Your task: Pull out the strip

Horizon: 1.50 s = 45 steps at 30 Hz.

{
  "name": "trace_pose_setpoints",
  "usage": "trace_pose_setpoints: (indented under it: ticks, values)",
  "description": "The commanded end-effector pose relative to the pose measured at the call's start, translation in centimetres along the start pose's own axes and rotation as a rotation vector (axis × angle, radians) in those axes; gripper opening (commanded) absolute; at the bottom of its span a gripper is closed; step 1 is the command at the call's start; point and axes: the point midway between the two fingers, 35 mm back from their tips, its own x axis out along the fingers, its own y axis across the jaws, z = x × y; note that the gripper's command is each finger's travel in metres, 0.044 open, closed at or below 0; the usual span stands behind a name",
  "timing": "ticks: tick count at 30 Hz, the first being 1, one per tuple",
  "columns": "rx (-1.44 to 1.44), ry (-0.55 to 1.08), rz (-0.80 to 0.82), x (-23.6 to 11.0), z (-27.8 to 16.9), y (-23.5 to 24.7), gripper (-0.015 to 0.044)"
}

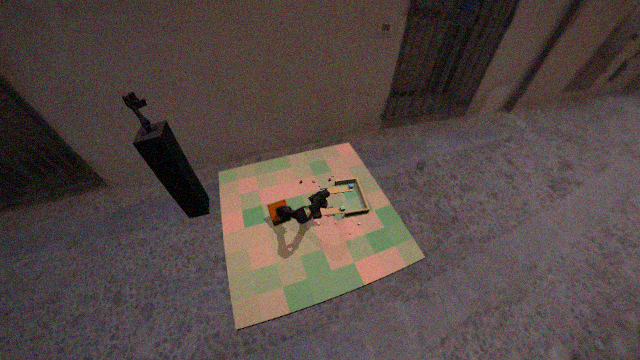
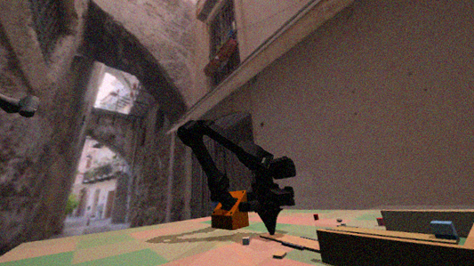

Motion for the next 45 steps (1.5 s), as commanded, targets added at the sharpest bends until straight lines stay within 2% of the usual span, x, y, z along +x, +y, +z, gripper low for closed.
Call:
trace_pose_setpoints:
  ticks: [1,28,45]
  values:
    - [-0.008,0.029,-0.007,0.5,-1.6,-0.2,0.0000]
    - [-0.010,0.031,-0.007,0.4,-5.1,-0.3,0.0000]
    - [-0.010,0.031,-0.007,0.4,-5.2,-0.3,0.0000]
